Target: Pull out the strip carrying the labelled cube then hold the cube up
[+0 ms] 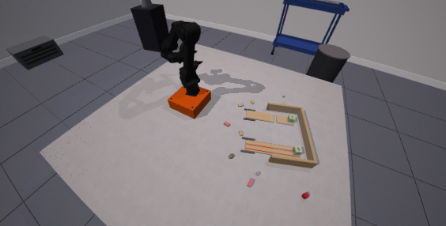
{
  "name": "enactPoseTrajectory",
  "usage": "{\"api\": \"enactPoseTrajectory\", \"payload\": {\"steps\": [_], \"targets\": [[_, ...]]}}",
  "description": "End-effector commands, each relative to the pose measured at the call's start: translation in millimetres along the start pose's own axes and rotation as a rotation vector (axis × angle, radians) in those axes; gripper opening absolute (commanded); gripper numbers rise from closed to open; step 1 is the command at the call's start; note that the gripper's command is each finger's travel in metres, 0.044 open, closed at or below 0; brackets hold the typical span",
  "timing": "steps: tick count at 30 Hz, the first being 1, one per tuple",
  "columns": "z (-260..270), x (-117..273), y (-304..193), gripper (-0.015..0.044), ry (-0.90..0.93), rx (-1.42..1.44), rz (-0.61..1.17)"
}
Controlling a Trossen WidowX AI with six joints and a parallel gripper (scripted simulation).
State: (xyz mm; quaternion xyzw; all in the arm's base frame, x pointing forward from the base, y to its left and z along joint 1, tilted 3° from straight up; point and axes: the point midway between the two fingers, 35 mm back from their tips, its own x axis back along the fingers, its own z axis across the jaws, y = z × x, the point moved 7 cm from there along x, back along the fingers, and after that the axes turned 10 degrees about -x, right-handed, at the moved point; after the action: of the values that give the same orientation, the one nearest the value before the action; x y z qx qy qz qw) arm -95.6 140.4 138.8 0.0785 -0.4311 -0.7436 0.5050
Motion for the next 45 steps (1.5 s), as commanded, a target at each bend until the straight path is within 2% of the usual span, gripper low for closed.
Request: {"api": "enactPoseTrajectory", "payload": {"steps": [1,15,26,35,45], "targets": [[0.1,-1.0,0.3,0.04,-0.008,-0.008,0.001],[-26.0,-83.4,48.5,0.04,-0.527,-0.07,-0.025],[-74.2,-127.1,110.6,0.04,-0.783,-0.15,0.013],[-128.4,-133.1,168.7,0.04,-0.893,-0.208,0.017],[-193.4,-104.2,230.7,0.04,-0.959,-0.226,-0.043]]}}
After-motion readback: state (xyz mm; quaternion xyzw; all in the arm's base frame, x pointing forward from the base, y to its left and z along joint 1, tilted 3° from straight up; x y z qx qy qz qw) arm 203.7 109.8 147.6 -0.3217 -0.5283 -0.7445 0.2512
